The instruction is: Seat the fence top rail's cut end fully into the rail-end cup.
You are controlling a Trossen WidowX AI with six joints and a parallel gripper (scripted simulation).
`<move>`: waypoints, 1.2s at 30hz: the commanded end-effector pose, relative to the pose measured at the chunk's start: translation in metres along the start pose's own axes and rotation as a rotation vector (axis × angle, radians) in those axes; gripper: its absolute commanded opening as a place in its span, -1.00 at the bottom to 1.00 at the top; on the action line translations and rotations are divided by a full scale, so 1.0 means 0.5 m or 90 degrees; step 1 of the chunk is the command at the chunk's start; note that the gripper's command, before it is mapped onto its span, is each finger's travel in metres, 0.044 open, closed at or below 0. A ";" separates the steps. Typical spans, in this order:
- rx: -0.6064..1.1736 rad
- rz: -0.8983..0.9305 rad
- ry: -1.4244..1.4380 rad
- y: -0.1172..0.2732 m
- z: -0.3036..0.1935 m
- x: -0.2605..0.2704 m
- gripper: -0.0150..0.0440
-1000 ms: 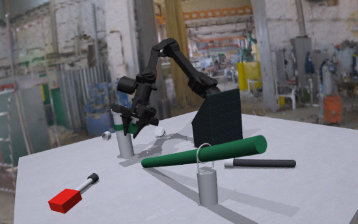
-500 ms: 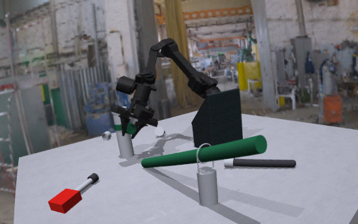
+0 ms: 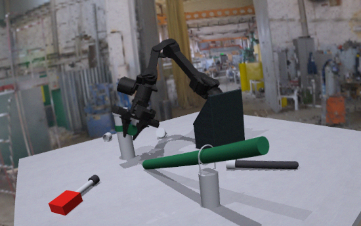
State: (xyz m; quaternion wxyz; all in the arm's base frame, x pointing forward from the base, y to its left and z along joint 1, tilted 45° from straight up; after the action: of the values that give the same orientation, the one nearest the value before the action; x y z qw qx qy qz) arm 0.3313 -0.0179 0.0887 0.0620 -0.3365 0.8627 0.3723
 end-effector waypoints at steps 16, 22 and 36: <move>-0.001 0.000 0.001 0.000 0.000 0.000 0.04; -0.002 0.000 0.000 0.004 0.006 -0.003 0.58; -0.003 0.001 0.000 0.066 0.076 -0.040 1.00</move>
State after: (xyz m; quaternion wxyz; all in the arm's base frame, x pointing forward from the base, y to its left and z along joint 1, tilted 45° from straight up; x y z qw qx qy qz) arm 0.3215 0.0237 0.0860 0.0553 -0.3368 0.8614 0.3761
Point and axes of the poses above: the point midway between the two fingers, 35 mm back from their tips, its own y axis back along the fingers, its own x axis across the jaws, z = x × y, the point moved 5 cm from there along y, back along the fingers, and after that the axes turned 1 degree about y, right-handed, at the moved point
